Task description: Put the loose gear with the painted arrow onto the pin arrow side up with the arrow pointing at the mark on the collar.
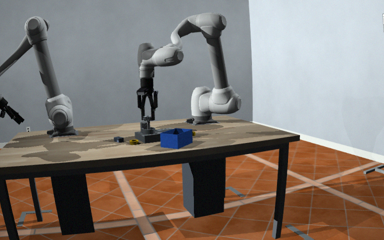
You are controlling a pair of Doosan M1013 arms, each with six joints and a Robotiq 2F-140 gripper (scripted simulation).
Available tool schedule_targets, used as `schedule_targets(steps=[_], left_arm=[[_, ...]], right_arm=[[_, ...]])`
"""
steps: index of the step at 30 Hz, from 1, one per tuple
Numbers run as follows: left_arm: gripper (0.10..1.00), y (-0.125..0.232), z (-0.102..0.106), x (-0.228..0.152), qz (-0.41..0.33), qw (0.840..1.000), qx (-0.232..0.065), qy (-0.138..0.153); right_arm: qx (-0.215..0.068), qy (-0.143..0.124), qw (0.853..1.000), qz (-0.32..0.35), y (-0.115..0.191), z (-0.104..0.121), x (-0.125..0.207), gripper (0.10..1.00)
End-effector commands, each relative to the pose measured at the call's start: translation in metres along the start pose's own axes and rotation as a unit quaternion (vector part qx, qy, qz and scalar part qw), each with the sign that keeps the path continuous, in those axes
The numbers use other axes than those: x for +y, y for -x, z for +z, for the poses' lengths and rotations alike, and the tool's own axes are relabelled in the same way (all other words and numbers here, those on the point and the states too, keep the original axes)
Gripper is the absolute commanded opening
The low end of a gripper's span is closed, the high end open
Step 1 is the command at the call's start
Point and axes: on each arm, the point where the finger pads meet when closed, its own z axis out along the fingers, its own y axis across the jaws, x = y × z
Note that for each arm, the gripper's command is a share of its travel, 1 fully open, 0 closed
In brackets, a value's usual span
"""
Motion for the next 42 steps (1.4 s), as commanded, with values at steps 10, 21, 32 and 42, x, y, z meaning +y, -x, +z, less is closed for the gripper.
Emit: schedule_targets(steps=[10, 21, 32, 42], left_arm=[[0.099, 0.000, 0.000, 0.000, 0.000, 1.000, 0.001, 0.000], [0.099, 0.000, 0.003, 0.000, 0.000, 1.000, 0.001, 0.000], [0.099, 0.000, 0.007, 0.000, 0.000, 1.000, 0.001, 0.000], [0.099, 0.000, 0.011, 0.000, 0.000, 1.000, 0.001, 0.000]], right_arm=[[0.001, 0.000, 1.000, 0.000, 0.000, -0.001, 0.000, 1.000], [0.001, 0.000, 1.000, 0.000, 0.000, -0.001, 0.000, 1.000], [0.001, 0.000, 1.000, 0.000, 0.000, -0.001, 0.000, 1.000], [0.001, 0.000, 1.000, 0.000, 0.000, -0.001, 0.000, 1.000]])
